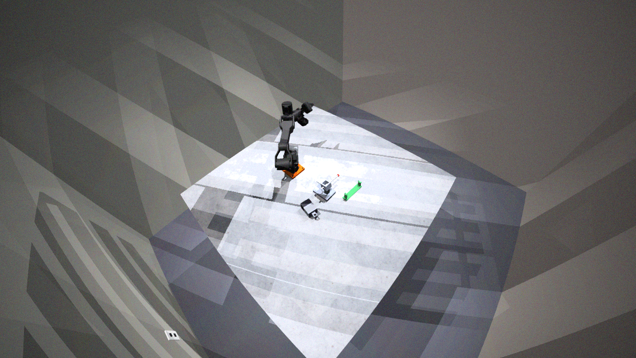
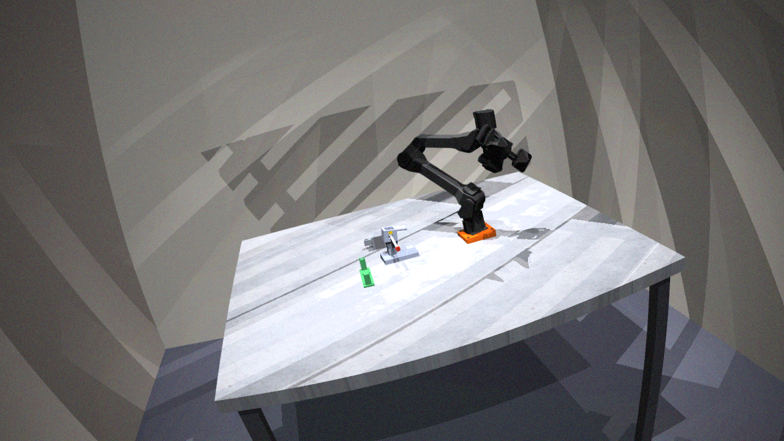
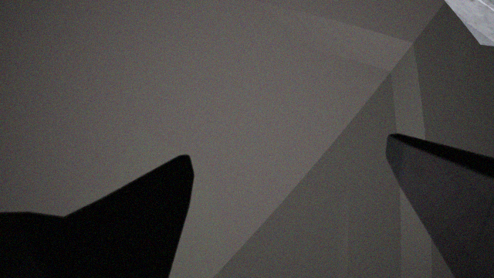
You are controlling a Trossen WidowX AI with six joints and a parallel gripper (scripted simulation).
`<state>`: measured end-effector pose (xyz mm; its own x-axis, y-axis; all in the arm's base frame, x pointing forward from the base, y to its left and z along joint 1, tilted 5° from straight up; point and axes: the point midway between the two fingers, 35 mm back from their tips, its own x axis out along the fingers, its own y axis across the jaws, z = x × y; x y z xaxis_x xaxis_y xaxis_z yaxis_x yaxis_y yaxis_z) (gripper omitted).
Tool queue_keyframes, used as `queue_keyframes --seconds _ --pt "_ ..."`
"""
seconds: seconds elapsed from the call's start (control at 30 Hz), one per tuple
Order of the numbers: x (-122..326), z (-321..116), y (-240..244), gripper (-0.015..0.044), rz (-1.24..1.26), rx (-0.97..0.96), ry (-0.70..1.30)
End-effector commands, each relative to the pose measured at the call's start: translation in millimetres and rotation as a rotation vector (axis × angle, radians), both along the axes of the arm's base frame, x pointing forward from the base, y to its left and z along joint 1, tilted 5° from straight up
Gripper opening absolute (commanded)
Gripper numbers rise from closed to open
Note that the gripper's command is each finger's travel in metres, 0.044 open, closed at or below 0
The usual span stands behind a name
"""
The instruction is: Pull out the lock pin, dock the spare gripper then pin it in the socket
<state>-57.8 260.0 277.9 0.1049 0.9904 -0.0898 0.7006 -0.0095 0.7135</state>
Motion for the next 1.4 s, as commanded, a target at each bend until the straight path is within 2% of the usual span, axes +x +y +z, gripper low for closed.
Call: queue_keyframes --seconds 0.0,0.1,0.37,0.63,0.8,1.0,1.17,1.37 --pt "1 0 1 0.0374 -0.004 -0.007 -0.018" --pt "24 -3 12 0.03 -0.055 -0.11 -0.26" --pt "114 -17 29 0.03 -0.078 -0.6 -0.964" --pt "209 -35 4 0.03 0.222 -1.146 -1.407" --pt "255 -44 -28 0.03 0.525 -1.368 -1.526" --pt "295 -53 -73 0.03 0.917 -1.48 -1.57" --pt "319 -59 -117 0.03 1.257 -1.447 -1.565" --pt "335 -63 -174 0.03 1.607 -1.255 -1.553"
